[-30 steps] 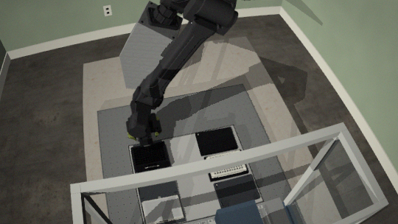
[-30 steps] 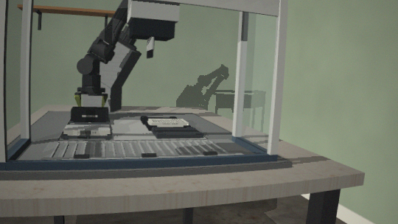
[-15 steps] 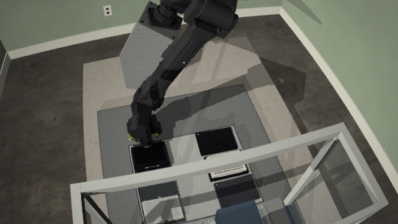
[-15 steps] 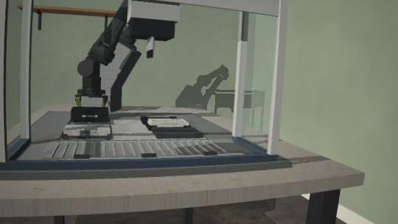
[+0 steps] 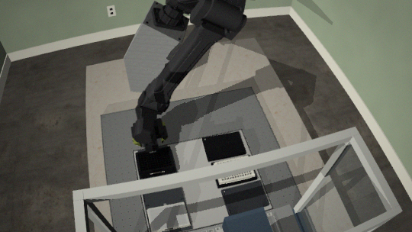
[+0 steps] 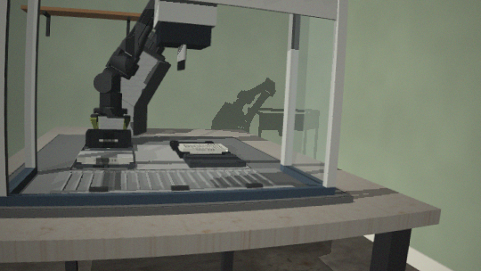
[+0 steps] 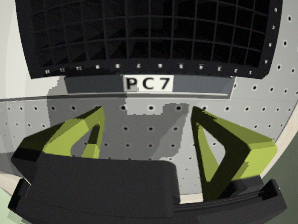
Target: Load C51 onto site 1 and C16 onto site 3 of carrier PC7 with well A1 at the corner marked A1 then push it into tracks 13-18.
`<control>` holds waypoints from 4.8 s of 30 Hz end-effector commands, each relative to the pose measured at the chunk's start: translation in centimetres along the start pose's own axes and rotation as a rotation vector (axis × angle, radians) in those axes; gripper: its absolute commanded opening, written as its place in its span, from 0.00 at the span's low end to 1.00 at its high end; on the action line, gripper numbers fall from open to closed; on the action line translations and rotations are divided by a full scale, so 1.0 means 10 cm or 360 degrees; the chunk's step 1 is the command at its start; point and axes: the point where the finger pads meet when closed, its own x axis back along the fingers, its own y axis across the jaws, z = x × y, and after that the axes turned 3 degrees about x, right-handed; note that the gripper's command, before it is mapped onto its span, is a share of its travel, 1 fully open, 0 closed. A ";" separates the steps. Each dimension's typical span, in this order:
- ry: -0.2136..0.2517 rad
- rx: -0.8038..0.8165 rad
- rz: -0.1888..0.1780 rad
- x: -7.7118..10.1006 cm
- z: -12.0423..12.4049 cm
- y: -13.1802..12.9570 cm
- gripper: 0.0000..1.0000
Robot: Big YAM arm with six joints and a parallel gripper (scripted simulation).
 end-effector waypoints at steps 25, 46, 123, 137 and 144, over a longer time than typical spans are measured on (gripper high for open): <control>-0.0032 0.0017 0.0012 0.06 -0.21 0.02 0.80; -0.0037 0.0021 0.0012 0.07 -0.30 0.02 0.80; -0.0050 0.0043 0.0013 0.09 -0.61 0.02 0.80; -0.0054 0.0061 0.0014 0.09 -0.66 0.02 0.80; -0.0051 0.0069 0.0014 0.09 -0.69 0.02 0.80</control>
